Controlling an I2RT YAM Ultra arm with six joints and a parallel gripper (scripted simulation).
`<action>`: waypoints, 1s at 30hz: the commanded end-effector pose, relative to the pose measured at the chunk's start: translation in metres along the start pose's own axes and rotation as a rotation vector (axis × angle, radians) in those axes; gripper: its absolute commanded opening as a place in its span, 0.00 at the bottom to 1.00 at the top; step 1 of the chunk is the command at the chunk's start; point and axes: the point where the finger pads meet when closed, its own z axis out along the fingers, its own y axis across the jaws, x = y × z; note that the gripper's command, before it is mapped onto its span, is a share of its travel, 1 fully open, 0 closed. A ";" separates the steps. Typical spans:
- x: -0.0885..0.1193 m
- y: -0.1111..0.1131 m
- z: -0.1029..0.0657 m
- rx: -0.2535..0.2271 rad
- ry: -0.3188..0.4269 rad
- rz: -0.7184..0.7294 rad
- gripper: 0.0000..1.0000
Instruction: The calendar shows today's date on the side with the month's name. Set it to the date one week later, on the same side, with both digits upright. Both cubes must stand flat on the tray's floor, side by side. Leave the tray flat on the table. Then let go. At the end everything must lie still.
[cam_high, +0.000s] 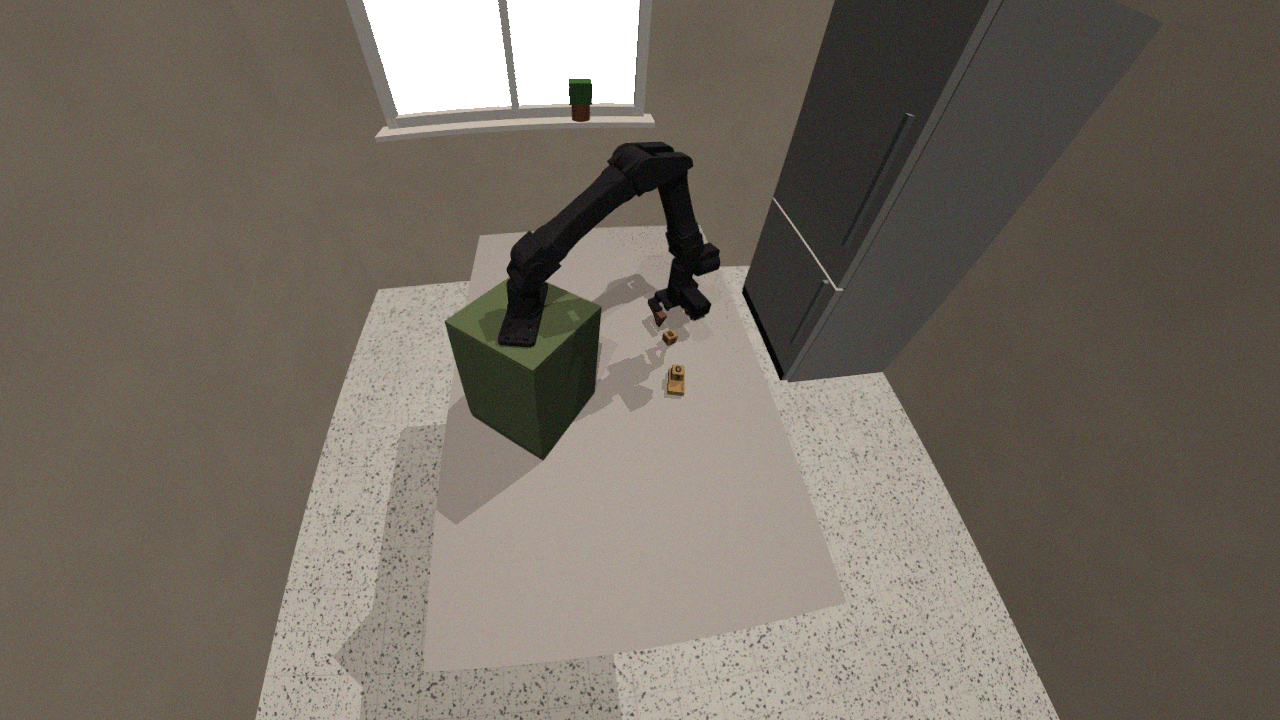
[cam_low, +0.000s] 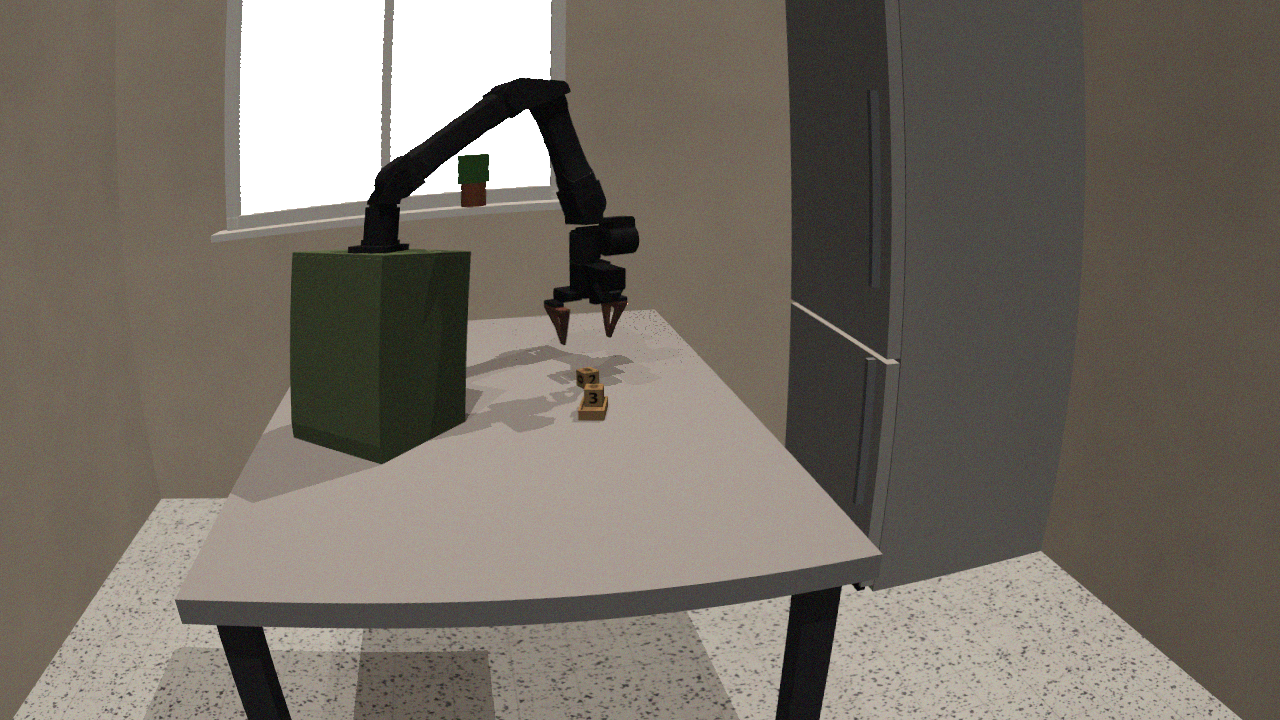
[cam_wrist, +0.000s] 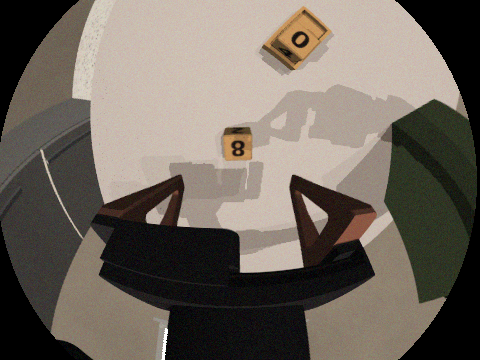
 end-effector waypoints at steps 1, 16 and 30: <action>-0.002 0.004 -0.004 -0.012 -0.010 0.000 1.00; -0.005 0.003 -0.009 -0.012 -0.010 -0.039 0.47; -0.005 0.003 -0.009 -0.012 -0.010 -0.039 0.47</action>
